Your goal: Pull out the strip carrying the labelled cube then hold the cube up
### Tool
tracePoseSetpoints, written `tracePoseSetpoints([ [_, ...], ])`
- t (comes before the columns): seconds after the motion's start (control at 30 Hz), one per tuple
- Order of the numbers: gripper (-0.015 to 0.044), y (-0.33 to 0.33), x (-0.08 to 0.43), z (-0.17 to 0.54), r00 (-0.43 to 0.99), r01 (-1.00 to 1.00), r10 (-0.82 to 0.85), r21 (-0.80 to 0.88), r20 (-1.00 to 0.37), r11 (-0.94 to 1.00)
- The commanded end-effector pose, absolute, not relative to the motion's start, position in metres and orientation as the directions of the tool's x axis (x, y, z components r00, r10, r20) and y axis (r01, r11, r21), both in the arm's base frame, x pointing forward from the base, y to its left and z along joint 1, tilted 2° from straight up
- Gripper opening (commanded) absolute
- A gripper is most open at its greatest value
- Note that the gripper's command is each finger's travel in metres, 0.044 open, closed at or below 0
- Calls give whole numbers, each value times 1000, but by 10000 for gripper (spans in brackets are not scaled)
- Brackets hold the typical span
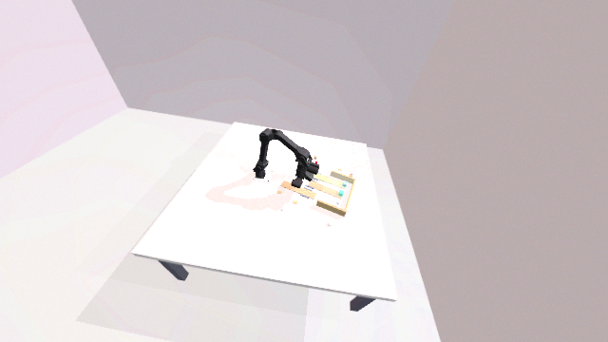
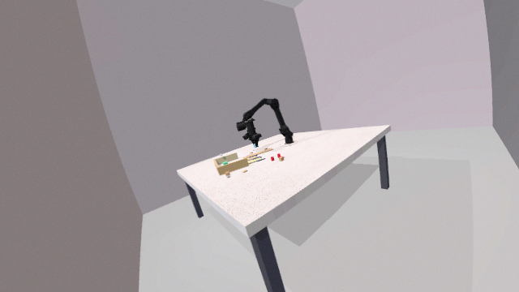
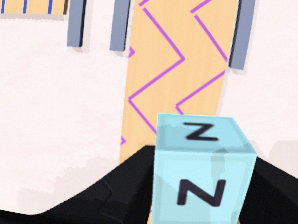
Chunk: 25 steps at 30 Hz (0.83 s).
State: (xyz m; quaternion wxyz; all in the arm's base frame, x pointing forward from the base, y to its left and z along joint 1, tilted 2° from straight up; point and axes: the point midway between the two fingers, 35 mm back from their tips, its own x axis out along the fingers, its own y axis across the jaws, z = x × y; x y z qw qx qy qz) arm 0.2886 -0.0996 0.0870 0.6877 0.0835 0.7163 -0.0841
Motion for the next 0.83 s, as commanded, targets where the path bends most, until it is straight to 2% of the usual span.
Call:
tracePoseSetpoints([
  [0.0, 0, -99, 290, 110, -16, 229, -1, -4, -1000, 973],
  [0.8, 0, -99, 290, 118, -16, 229, -1, -4, -1000, 973],
])
